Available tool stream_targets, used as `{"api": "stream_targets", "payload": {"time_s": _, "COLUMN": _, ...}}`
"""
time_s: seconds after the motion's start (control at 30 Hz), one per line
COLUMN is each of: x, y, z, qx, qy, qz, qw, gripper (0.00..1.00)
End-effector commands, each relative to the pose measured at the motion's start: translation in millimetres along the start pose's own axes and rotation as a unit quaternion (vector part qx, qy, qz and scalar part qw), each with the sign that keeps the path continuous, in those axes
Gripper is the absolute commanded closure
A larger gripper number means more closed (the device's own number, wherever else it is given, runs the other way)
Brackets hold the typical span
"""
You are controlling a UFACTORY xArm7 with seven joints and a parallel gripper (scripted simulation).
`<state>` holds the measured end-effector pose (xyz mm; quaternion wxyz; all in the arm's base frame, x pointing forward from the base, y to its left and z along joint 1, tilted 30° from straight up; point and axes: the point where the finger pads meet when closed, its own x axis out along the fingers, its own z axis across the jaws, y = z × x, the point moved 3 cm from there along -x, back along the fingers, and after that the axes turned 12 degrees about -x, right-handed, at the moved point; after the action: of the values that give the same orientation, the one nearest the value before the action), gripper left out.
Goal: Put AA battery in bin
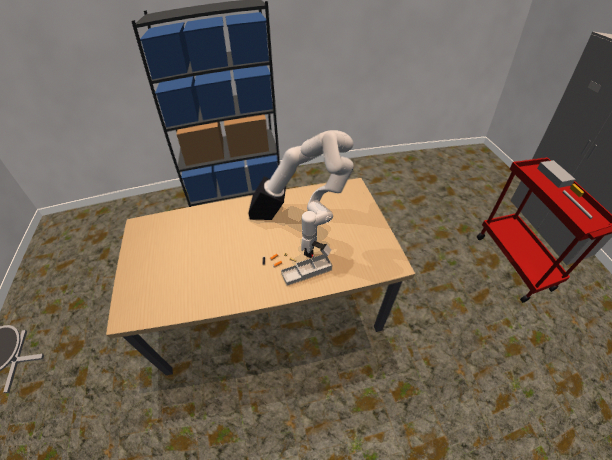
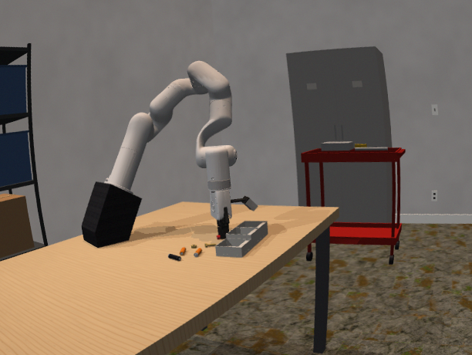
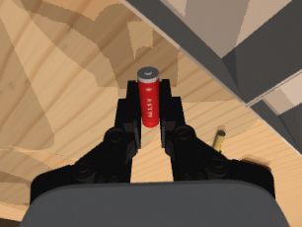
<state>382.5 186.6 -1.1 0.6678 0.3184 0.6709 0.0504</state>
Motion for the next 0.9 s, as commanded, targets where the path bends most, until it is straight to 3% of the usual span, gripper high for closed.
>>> {"api": "stream_targets", "payload": {"time_s": 0.0, "x": -0.9, "y": 0.3, "z": 1.2, "qx": 0.0, "qy": -0.001, "qz": 0.001, "qw": 1.0, "gripper": 1.0}}
{"api": "stream_targets", "payload": {"time_s": 0.27, "x": -0.9, "y": 0.3, "z": 1.2, "qx": 0.0, "qy": -0.001, "qz": 0.001, "qw": 1.0, "gripper": 1.0}}
{"api": "stream_targets", "payload": {"time_s": 0.87, "x": -54.2, "y": 0.3, "z": 1.1, "qx": 0.0, "qy": -0.001, "qz": 0.001, "qw": 1.0, "gripper": 1.0}}
